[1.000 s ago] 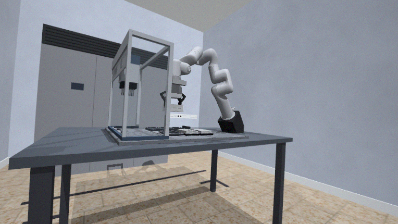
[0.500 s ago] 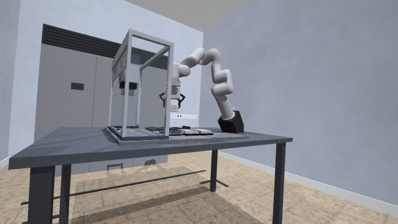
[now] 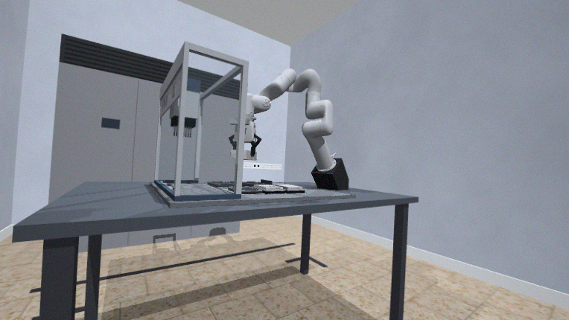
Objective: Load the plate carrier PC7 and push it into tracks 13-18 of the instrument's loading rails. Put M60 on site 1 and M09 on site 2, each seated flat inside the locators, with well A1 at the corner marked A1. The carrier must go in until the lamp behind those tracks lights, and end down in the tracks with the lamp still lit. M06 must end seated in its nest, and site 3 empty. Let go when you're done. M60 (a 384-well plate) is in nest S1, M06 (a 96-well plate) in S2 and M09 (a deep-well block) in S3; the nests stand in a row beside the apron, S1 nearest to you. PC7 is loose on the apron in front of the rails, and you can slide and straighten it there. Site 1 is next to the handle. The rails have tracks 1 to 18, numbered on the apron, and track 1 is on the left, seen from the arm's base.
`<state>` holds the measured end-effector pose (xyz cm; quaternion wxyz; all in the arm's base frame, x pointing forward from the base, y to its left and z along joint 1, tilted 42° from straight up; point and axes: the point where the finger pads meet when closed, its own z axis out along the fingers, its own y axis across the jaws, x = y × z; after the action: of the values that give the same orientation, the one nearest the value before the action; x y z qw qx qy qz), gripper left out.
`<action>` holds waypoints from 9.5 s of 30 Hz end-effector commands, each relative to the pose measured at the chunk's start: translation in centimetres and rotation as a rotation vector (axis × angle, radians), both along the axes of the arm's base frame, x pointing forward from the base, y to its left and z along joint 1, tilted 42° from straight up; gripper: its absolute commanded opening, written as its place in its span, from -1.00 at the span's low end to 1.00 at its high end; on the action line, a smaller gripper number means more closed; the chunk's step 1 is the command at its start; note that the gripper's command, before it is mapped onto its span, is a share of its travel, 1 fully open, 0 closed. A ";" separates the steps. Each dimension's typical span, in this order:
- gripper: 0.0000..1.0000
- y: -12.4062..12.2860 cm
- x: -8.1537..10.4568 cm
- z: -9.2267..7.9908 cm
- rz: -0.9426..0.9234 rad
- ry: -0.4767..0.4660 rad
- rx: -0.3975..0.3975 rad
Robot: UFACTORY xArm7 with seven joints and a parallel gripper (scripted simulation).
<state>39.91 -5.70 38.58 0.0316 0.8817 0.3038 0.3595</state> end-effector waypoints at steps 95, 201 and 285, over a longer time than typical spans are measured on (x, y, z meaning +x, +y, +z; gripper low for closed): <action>-1.00 -13.6 -3.2 -5.7 -1.662 0.359 1.464; -1.00 -11.8 4.2 -14.2 -1.663 0.359 1.464; 1.00 -11.7 4.4 -14.5 -1.663 0.360 1.464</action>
<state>44.41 -17.30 23.86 -0.3082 0.6563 -0.6634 0.1849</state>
